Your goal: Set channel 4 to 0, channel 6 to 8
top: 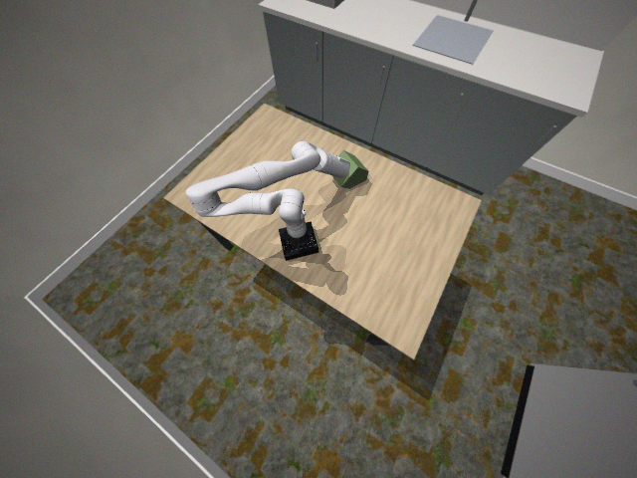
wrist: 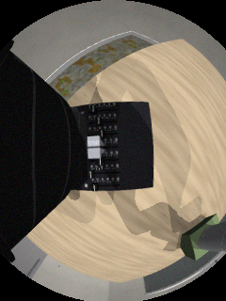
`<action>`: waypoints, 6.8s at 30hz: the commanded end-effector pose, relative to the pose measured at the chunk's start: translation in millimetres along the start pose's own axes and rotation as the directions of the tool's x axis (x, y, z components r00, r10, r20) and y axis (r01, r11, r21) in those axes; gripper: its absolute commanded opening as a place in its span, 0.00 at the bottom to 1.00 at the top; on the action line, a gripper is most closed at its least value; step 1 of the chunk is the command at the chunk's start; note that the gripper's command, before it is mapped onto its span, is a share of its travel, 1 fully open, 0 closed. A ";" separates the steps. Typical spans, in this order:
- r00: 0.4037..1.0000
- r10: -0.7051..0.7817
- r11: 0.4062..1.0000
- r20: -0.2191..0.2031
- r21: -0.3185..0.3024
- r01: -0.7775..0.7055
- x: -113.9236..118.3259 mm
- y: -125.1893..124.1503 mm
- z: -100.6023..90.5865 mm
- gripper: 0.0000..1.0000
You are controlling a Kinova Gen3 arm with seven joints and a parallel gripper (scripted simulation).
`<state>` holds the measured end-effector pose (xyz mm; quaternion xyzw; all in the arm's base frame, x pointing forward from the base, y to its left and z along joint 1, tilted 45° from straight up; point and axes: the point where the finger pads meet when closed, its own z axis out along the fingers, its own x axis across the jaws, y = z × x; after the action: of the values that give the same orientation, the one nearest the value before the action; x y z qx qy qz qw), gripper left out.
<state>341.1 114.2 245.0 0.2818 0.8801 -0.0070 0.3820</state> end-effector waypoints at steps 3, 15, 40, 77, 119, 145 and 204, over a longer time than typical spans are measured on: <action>1.000 0.000 1.000 0.002 -0.001 0.000 -0.6 -1.6 -0.2 0.00; 1.000 0.000 1.000 0.002 -0.001 0.000 -0.6 -3.4 -2.6 0.00; 1.000 0.000 1.000 0.002 -0.001 0.000 -0.5 -3.4 -40.2 0.00; 0.991 0.130 0.991 0.000 0.001 -0.130 4.3 -4.9 -41.5 0.00; 0.367 0.930 0.367 0.007 0.012 -0.930 39.4 0.3 -48.1 0.00; -0.479 0.878 -0.479 0.016 0.002 -0.878 51.3 18.7 -46.6 0.00; -1.000 0.003 -1.000 -0.001 0.001 -0.003 42.0 37.4 -37.6 0.00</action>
<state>312.5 173.1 250.9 0.8798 -0.2814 0.3829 0.0088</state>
